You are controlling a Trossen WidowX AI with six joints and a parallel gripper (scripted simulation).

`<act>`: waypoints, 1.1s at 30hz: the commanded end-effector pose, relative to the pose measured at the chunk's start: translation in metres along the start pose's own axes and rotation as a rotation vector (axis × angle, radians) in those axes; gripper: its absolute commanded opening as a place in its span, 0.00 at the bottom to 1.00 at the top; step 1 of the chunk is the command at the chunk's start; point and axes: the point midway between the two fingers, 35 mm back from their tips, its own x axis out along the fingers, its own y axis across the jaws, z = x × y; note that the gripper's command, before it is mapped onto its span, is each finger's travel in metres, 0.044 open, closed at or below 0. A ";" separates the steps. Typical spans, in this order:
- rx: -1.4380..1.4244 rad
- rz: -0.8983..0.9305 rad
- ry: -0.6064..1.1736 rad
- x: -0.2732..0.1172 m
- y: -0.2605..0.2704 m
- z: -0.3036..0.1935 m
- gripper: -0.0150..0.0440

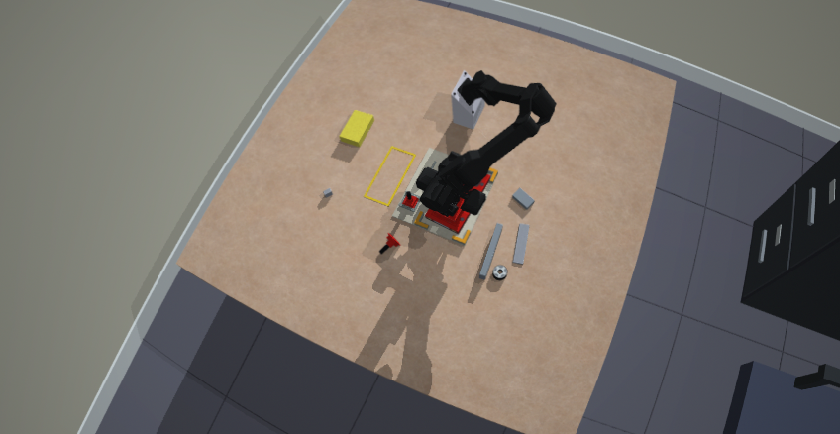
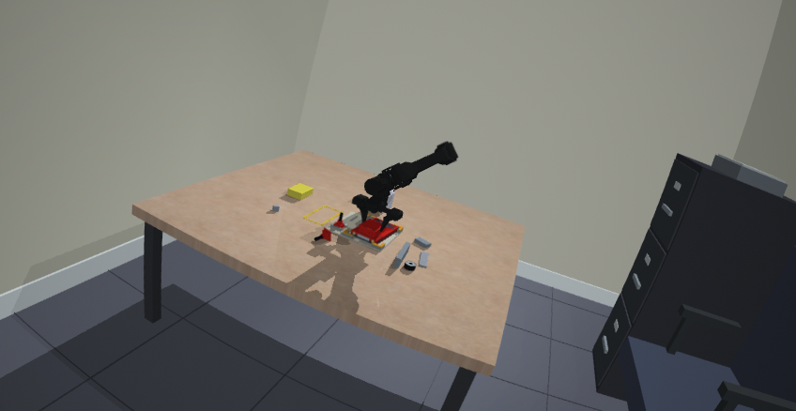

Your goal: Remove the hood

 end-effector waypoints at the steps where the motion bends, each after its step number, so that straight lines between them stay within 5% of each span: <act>1: -0.001 0.000 0.000 0.000 0.000 0.000 0.74; 3: -0.001 0.000 0.000 0.000 0.000 0.000 0.72; 14: -0.001 -0.001 0.000 -0.006 0.000 0.000 0.25; 33: 0.000 -0.001 0.000 -0.018 0.000 0.000 0.25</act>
